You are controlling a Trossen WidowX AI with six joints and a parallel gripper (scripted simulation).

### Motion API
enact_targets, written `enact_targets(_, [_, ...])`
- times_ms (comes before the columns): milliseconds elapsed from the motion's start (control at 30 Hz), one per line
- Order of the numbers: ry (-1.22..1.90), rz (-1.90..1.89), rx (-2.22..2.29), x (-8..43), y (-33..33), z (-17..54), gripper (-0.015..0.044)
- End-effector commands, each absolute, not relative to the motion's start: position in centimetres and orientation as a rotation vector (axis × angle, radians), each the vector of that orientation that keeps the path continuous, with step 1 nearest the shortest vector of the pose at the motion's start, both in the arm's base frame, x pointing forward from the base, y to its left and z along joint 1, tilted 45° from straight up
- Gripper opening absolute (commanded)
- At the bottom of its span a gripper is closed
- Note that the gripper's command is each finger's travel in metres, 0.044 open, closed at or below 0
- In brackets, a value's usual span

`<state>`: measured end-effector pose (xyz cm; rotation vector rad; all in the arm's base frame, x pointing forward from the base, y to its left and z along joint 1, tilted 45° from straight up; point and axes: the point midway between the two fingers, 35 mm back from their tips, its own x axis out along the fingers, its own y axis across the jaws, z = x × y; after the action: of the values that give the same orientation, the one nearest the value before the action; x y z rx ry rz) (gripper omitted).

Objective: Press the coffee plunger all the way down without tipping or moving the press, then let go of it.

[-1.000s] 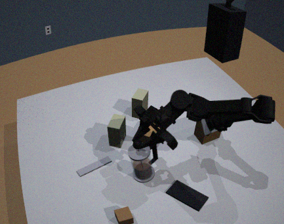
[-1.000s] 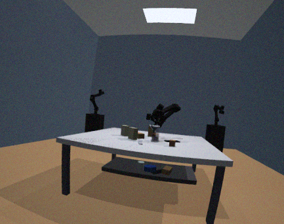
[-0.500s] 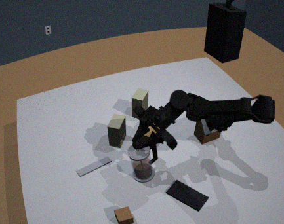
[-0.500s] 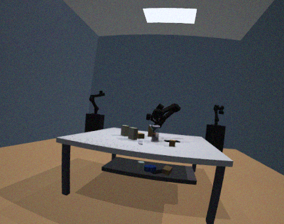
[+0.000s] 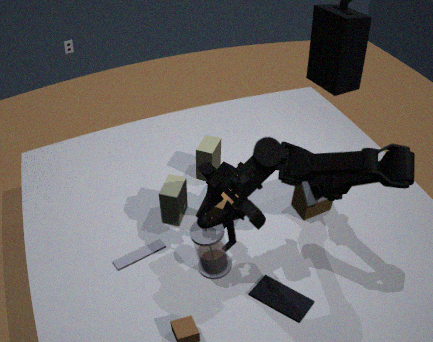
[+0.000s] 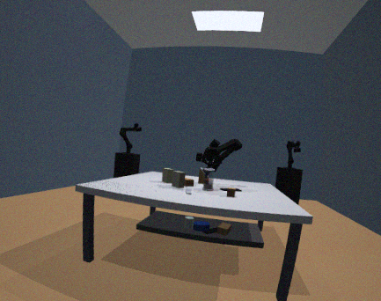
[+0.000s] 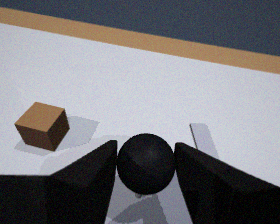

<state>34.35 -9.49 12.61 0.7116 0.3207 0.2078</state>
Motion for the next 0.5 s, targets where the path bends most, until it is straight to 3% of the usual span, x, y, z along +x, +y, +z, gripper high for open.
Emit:
enact_targets(0, [0.321, 0.208, 0.712, 34.34, -9.49, 12.61, 0.0128])
enact_targets(100, [0.321, 0.208, 0.712, 34.34, -9.49, 12.61, 0.0128])
enact_targets(467, [0.321, 0.208, 0.712, 34.34, -9.49, 12.61, 0.0417])
